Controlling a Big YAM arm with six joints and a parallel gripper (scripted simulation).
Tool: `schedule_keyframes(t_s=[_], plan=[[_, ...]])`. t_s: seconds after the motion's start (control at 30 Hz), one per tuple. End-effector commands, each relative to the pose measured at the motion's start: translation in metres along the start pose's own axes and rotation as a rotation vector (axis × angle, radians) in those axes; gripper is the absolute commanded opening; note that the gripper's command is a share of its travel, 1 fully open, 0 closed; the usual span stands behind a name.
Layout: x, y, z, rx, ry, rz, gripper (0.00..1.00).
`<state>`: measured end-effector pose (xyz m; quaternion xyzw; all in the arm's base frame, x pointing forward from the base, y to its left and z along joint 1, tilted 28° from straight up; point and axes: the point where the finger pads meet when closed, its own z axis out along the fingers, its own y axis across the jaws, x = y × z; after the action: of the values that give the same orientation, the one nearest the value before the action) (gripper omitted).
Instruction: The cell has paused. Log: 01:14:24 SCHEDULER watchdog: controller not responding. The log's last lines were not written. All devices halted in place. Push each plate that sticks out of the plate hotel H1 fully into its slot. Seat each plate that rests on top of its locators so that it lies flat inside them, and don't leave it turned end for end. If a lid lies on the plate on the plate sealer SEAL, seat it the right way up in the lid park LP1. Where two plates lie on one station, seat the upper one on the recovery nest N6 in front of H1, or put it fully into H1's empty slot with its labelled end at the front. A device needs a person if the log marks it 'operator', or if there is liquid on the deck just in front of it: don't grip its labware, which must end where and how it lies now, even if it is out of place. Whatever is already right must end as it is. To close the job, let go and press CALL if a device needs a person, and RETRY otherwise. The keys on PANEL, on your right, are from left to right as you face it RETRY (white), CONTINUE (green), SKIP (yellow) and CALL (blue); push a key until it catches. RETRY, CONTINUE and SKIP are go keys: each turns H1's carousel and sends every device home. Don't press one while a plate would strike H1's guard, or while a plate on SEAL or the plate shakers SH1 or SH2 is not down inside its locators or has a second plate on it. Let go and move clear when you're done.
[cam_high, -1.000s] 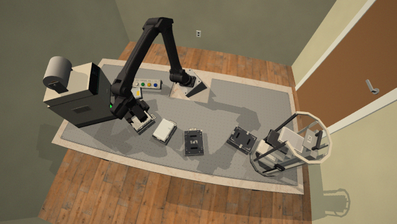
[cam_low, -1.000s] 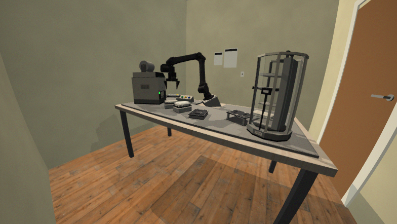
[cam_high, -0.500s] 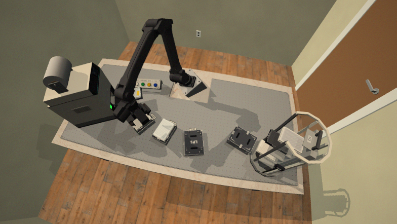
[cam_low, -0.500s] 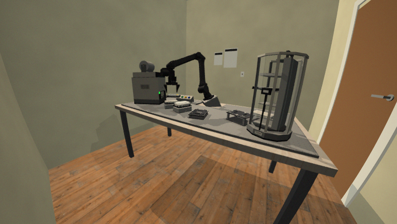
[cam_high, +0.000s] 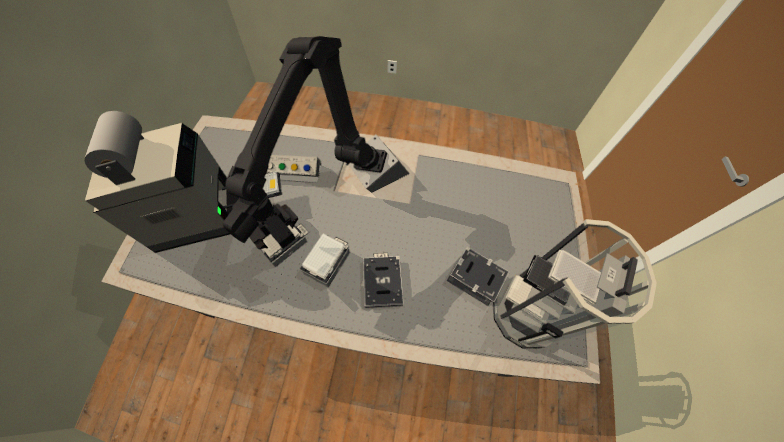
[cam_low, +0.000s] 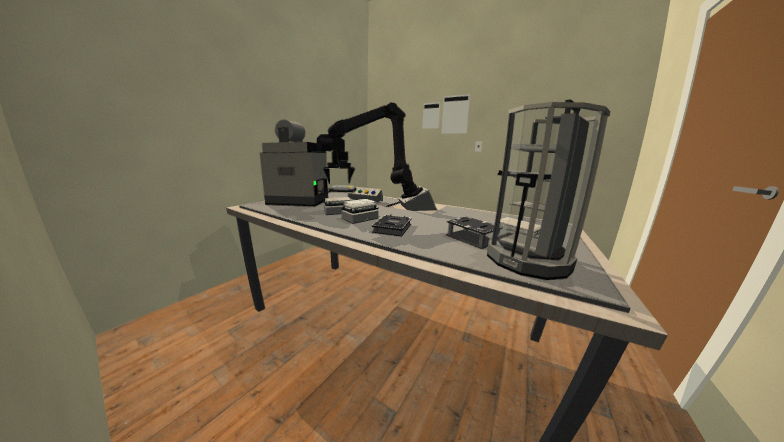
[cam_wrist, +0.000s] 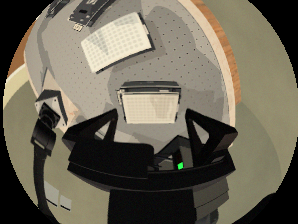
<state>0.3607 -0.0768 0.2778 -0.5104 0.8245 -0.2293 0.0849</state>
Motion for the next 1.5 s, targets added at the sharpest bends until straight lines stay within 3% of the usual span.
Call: schedule_keyframes(t_s=[0.0,1.3,1.33,1.43,1.47], plan=[[0.000,-0.010,-0.002,0.021,-0.006,0.008,1.00],[0.000,-0.010,-0.002,0.021,-0.006,0.008,1.00],[0.003,-0.001,0.011,-0.010,0.009,0.000,1.00],[0.004,0.002,0.009,-0.023,0.014,0.007,1.00],[0.002,-0.008,-0.007,0.003,0.003,0.015,1.00]])
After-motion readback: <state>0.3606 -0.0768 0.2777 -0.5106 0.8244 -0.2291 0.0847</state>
